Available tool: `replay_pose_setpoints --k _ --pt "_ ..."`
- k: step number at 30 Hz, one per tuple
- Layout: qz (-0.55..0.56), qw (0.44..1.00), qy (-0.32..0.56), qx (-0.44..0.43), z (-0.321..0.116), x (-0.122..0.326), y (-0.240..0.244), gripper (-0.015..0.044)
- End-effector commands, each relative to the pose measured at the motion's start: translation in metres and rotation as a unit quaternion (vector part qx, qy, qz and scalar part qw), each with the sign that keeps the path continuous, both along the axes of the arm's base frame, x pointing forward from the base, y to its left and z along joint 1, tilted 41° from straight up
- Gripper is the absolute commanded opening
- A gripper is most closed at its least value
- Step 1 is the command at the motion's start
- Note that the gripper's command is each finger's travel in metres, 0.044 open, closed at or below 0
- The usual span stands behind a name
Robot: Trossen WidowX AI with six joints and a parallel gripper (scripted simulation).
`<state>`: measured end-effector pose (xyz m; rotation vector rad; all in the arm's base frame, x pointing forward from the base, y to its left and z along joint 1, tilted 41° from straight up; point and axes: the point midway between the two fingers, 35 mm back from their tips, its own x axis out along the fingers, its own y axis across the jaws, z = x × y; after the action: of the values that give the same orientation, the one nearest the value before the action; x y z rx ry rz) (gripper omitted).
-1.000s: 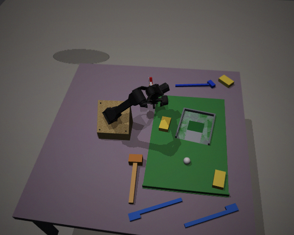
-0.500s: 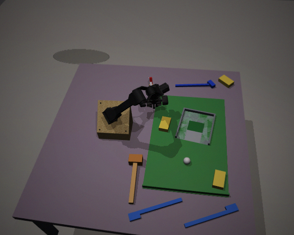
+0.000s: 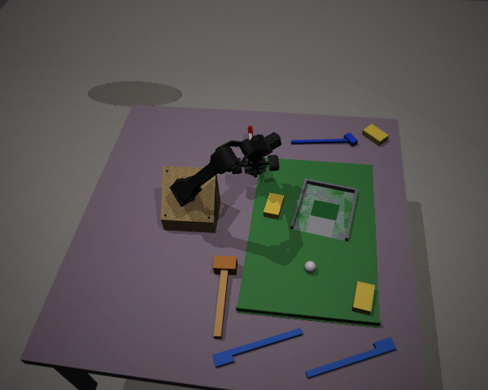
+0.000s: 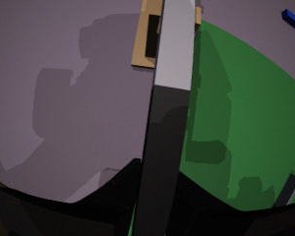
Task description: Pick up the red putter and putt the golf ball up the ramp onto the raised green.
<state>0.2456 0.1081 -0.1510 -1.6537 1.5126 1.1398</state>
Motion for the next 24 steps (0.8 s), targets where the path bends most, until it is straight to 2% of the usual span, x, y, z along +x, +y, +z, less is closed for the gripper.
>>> replay_pose_setpoints --k 1,5,9,11,24 --pt "0.003 1.0 -0.006 0.013 0.027 0.002 0.029 0.0" --pt "0.003 1.0 -0.005 0.013 0.053 -0.002 0.05 0.0" --pt "0.003 1.0 -0.005 0.013 0.058 -0.003 0.053 0.0" --pt "-0.003 1.0 -0.012 0.011 0.054 0.002 0.045 0.0" --pt "-0.198 0.97 -0.138 0.011 0.125 0.055 -0.015 0.0"
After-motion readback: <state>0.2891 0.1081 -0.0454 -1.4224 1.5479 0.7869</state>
